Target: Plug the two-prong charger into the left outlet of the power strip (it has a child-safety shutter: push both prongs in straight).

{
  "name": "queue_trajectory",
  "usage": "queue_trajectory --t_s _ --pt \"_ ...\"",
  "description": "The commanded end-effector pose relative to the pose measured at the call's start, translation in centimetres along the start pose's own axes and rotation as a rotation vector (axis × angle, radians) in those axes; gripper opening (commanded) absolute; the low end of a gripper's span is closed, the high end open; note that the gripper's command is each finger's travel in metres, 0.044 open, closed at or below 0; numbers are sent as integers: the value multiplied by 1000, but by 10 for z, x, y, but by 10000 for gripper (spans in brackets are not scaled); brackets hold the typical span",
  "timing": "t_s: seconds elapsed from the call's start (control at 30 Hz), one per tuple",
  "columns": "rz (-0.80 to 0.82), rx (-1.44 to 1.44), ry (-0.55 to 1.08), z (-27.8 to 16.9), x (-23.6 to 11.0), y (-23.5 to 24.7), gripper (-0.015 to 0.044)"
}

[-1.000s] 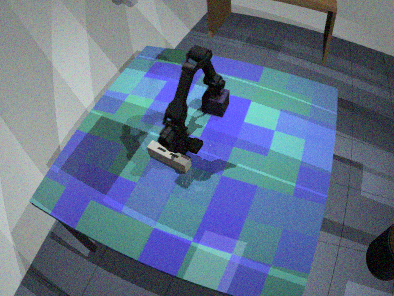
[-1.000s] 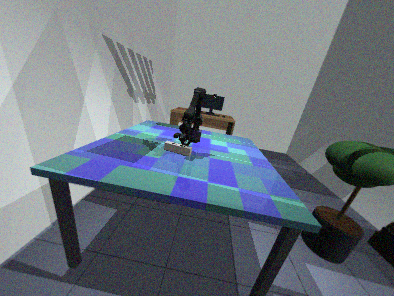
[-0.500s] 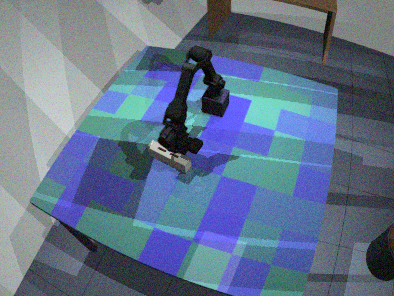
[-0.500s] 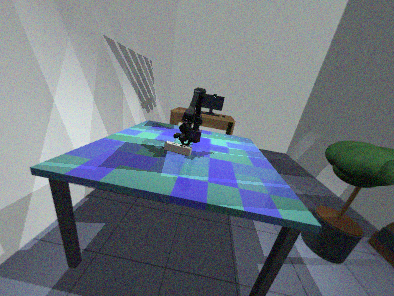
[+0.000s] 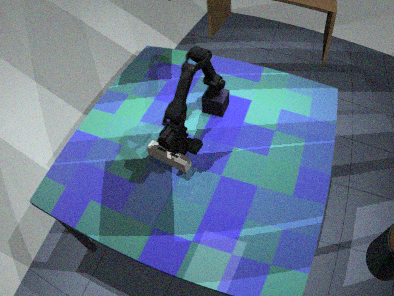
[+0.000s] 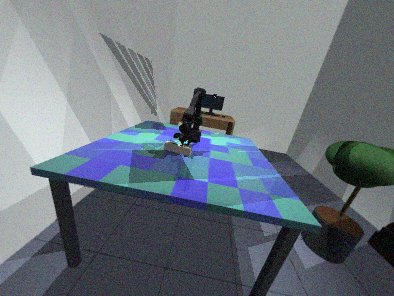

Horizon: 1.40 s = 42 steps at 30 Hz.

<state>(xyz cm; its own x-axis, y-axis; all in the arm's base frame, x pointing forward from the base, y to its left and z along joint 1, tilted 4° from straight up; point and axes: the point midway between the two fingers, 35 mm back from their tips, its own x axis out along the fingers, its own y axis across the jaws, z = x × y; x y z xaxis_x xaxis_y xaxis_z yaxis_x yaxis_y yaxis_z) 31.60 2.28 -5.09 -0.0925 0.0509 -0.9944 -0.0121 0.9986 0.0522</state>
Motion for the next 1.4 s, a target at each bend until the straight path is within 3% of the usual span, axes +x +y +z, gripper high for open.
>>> queue_trajectory --t_s 0.0,1.37 --pt "4 4 -5 3 -1 1 0" --pt "4 4 -5 9 -2 1 0"
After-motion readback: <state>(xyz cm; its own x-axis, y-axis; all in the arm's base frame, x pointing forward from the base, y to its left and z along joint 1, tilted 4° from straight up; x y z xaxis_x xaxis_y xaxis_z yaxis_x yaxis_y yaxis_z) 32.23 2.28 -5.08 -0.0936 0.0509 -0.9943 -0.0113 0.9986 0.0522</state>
